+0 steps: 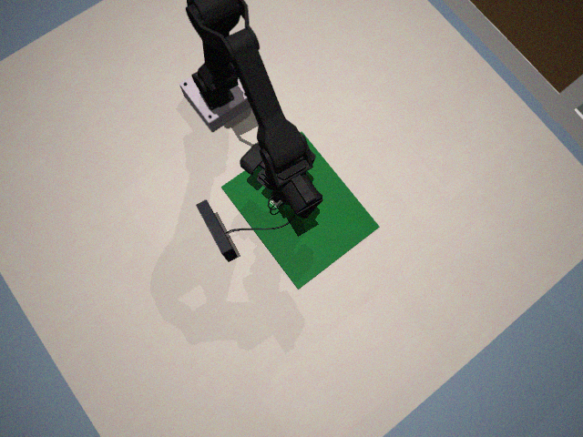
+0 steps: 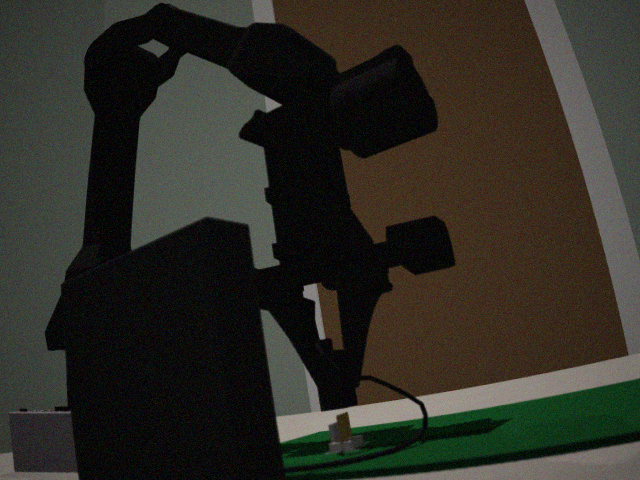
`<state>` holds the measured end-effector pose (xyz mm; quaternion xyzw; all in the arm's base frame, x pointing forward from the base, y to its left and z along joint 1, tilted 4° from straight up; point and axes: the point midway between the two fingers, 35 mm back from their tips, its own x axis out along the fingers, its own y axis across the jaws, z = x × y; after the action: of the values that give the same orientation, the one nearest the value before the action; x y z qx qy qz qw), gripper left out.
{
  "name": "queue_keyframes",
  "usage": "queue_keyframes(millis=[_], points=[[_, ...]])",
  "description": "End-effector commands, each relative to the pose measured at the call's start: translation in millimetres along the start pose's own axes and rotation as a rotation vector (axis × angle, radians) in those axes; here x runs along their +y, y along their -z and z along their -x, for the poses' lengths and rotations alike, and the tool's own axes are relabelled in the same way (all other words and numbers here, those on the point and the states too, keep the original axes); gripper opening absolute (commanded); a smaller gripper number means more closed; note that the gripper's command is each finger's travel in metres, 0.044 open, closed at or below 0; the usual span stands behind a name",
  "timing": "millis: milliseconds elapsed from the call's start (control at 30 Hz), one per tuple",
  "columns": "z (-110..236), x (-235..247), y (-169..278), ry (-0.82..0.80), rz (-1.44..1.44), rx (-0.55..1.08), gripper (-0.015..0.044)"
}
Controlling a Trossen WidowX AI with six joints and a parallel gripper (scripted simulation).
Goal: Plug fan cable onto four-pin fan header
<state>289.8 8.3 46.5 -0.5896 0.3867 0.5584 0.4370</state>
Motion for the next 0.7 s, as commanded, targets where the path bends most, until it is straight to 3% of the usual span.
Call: queue_keyframes(millis=[0, 667], points=[[-0.6, -1.3, 0.0, 0.003, -0.006, -0.002, 0.0], [-2.5, -2.1, 0.6, 0.003, -0.006, -0.002, 0.0]])
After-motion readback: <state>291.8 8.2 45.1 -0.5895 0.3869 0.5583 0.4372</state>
